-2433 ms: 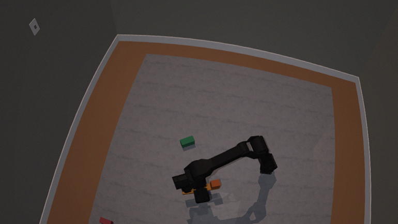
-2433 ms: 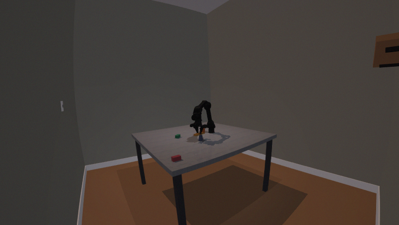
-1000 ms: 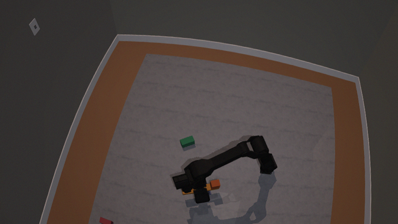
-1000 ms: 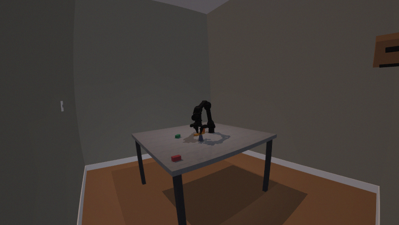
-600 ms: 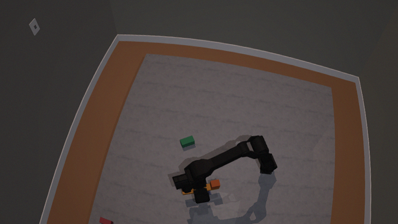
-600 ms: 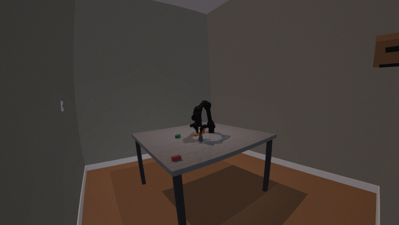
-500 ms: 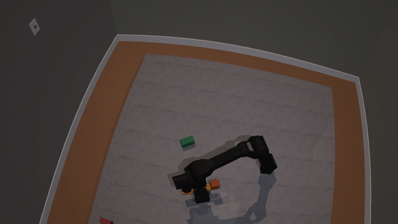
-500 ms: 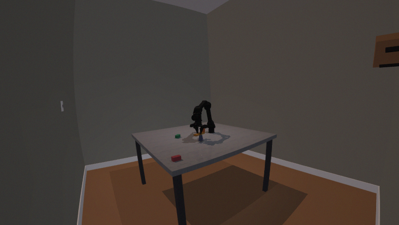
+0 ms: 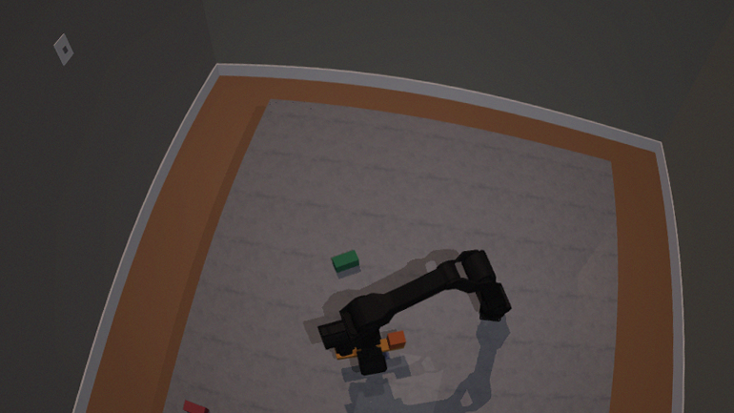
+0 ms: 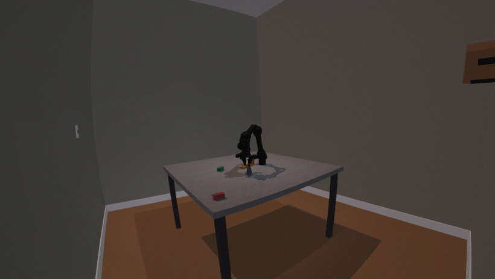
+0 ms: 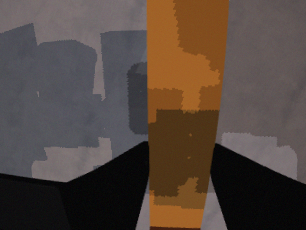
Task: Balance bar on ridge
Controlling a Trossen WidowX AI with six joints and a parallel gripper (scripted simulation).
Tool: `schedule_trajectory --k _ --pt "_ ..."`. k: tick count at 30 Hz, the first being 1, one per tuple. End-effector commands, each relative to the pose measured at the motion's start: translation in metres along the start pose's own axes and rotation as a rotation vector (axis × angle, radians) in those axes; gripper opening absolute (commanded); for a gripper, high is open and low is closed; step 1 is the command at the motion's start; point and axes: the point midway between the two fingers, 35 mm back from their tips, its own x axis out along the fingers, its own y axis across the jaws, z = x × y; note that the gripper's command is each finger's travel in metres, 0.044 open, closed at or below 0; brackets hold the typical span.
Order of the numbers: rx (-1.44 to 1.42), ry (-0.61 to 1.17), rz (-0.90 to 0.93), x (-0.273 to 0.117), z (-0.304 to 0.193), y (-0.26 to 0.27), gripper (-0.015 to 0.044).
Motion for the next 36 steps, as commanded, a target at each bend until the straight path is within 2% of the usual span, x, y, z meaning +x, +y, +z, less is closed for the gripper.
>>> schedule_trajectory --k 1,36 --pt "0.001 0.003 0.001 0.003 -0.0002 0.0002 0.0" --pt "0.001 0.003 0.001 0.0015 0.0003 0.0002 0.0"
